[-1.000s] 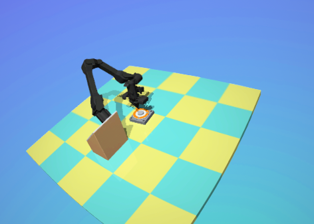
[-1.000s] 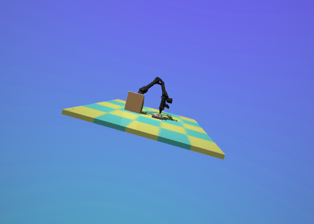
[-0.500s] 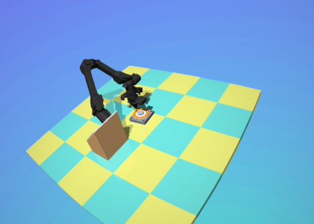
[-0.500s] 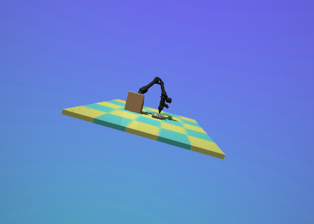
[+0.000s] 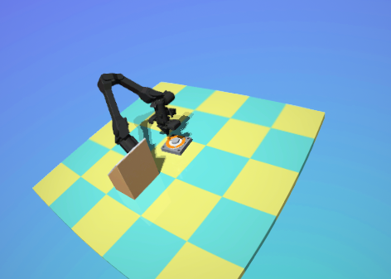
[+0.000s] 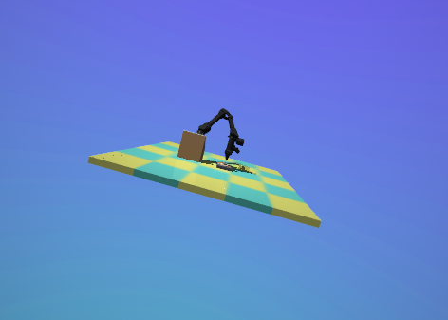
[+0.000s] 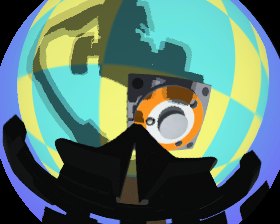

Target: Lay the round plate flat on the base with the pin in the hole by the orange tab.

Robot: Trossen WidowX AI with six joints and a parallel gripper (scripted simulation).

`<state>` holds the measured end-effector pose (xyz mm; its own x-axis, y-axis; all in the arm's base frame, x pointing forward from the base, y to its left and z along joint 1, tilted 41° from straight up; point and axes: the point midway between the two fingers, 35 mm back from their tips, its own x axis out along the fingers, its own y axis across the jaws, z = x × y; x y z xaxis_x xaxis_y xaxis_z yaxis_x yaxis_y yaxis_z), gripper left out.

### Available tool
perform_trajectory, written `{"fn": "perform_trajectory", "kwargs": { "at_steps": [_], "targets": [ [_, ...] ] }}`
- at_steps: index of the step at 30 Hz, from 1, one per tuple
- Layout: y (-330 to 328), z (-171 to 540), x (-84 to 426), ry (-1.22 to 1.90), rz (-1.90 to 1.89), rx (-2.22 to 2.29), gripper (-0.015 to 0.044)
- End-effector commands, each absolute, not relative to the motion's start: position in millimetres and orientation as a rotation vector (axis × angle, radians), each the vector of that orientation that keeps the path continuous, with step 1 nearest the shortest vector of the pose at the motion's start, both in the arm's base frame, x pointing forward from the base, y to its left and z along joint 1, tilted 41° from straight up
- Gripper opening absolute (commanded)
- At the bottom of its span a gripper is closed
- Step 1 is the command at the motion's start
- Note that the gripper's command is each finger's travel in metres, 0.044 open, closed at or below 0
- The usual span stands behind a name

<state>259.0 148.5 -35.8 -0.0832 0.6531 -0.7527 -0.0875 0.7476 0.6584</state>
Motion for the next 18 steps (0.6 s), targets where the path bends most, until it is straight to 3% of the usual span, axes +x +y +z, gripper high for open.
{"fn": "perform_trajectory", "kwargs": {
  "at_steps": [1,18],
  "targets": [
    [135.3,-19.7,262.9,1.528,0.658,0.473,0.0],
    [130.4,-18.1,261.2,1.531,0.65,0.476,0.0]
  ]
}}
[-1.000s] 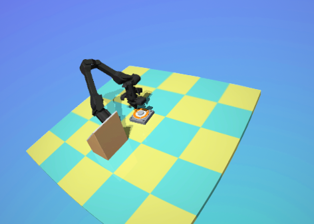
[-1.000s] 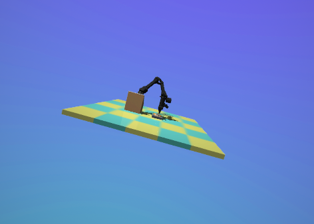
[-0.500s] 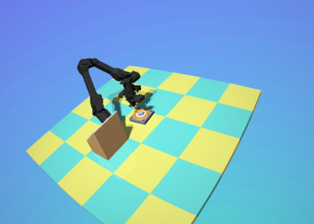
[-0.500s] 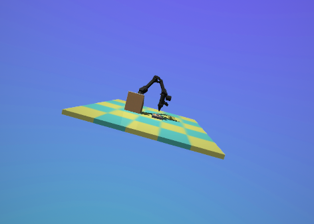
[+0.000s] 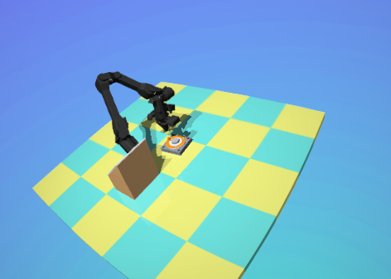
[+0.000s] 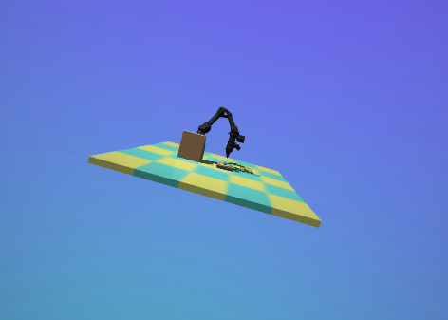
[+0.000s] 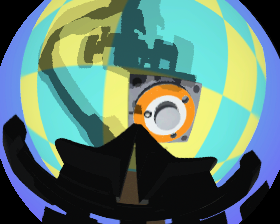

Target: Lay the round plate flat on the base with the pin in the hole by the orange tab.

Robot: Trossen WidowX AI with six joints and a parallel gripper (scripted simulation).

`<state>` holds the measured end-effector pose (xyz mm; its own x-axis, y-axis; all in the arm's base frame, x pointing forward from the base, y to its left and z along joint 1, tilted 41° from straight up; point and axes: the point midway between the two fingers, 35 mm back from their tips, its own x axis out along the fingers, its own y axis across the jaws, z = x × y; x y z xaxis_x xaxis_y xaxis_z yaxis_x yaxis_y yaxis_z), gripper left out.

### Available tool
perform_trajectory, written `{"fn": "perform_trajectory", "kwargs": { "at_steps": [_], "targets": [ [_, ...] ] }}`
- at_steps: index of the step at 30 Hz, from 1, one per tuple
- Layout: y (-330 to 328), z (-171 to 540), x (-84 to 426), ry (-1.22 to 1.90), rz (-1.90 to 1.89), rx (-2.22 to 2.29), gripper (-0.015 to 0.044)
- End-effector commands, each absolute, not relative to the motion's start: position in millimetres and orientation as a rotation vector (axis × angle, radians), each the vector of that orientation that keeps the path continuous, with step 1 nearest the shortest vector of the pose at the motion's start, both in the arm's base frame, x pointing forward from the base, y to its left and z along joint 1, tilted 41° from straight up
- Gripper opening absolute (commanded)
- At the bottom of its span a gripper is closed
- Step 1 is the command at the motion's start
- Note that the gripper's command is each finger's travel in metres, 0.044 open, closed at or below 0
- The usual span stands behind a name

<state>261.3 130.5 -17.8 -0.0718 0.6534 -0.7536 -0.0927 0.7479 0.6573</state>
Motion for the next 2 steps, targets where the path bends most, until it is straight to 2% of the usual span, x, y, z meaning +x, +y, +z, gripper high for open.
{"fn": "perform_trajectory", "kwargs": {
  "at_steps": [1,2],
  "targets": [
    [130.4,-18.1,261.2,1.531,0.65,0.476,0.0],
    [130.4,-18.1,261.2,1.531,0.65,0.476,0.0]
  ]
}}
